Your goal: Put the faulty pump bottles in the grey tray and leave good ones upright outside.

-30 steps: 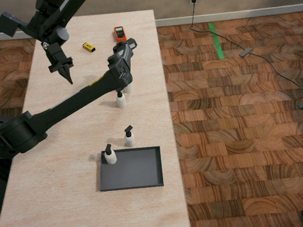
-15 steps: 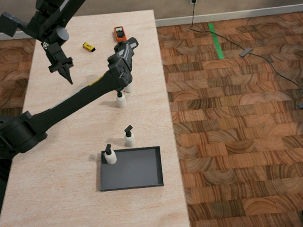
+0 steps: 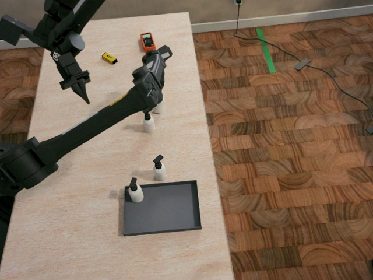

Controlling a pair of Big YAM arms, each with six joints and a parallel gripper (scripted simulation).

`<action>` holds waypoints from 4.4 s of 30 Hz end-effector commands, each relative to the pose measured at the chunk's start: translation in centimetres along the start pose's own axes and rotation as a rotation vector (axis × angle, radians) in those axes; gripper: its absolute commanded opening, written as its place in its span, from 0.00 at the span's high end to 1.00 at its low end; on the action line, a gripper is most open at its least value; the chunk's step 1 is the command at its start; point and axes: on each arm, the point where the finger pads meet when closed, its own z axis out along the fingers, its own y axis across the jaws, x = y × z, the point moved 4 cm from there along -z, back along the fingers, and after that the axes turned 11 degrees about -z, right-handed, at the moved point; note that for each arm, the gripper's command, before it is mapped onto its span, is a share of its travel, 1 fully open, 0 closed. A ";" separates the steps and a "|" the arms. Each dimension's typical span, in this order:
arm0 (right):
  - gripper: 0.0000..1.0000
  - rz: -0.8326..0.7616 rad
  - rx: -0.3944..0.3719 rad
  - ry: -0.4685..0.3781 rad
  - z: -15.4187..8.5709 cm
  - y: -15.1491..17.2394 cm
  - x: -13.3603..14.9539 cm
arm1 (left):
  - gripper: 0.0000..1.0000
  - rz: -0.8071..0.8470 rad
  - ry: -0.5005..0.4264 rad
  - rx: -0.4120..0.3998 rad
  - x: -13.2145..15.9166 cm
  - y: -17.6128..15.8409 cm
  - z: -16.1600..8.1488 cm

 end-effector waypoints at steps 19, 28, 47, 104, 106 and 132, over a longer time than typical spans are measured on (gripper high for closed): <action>0.49 -0.002 -0.044 0.031 1.3 0.5 1.0 | 1.00 -0.003 -0.024 -0.002 -0.6 -0.1 0.1; 0.49 -0.013 -0.050 0.036 -0.4 1.0 0.9 | 1.00 -0.003 -0.024 -0.002 -0.6 -0.1 0.1; 0.36 -0.020 -0.029 0.021 -6.5 0.3 0.0 | 1.00 -0.003 -0.024 -0.002 -0.6 -0.1 0.1; 0.49 0.587 -0.035 0.048 -1.1 -0.2 1.9 | 1.00 -0.003 -0.024 -0.002 -0.6 -0.1 0.1; 0.49 0.591 -0.033 0.045 -1.1 -0.4 2.0 | 1.00 -0.003 -0.024 -0.002 -0.6 -0.1 0.1; 0.49 0.586 -0.035 0.049 2.5 0.2 2.0 | 1.00 -0.003 -0.024 -0.002 -0.6 -0.1 0.1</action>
